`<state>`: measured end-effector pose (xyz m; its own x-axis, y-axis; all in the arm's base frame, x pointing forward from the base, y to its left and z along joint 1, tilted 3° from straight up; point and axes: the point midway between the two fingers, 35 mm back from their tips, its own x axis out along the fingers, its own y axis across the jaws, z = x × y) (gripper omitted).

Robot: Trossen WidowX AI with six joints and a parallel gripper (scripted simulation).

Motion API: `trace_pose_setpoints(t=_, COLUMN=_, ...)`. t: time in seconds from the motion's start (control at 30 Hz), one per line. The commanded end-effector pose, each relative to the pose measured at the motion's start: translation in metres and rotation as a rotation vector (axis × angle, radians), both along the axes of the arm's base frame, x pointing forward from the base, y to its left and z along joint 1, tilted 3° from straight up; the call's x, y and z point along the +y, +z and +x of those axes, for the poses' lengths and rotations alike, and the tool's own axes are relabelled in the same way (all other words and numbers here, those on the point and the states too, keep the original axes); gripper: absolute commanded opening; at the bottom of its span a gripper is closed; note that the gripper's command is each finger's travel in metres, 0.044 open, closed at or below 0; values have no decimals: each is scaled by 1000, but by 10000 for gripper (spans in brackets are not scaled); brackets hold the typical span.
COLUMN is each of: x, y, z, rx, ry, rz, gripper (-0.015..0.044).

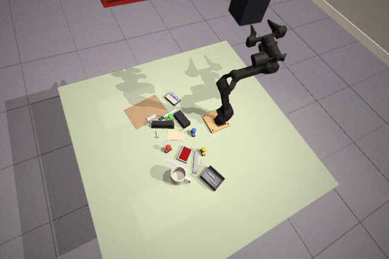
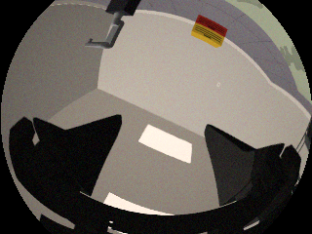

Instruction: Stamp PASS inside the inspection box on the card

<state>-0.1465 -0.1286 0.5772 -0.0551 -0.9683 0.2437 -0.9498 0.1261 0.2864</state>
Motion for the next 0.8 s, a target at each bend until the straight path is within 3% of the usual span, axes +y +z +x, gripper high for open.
trace_pose_setpoints(t=0.0, x=0, y=0, z=-1, rx=-3, ry=-2, rz=-1, gripper=374)
trace_pose_setpoints(t=0.2, x=25, y=6, z=-29, rx=-148, ry=-99, rz=-78, gripper=216)
trace_pose_setpoints(t=0.77, x=200, y=14, z=-114, rx=-644, ry=-513, rz=-628, gripper=215)
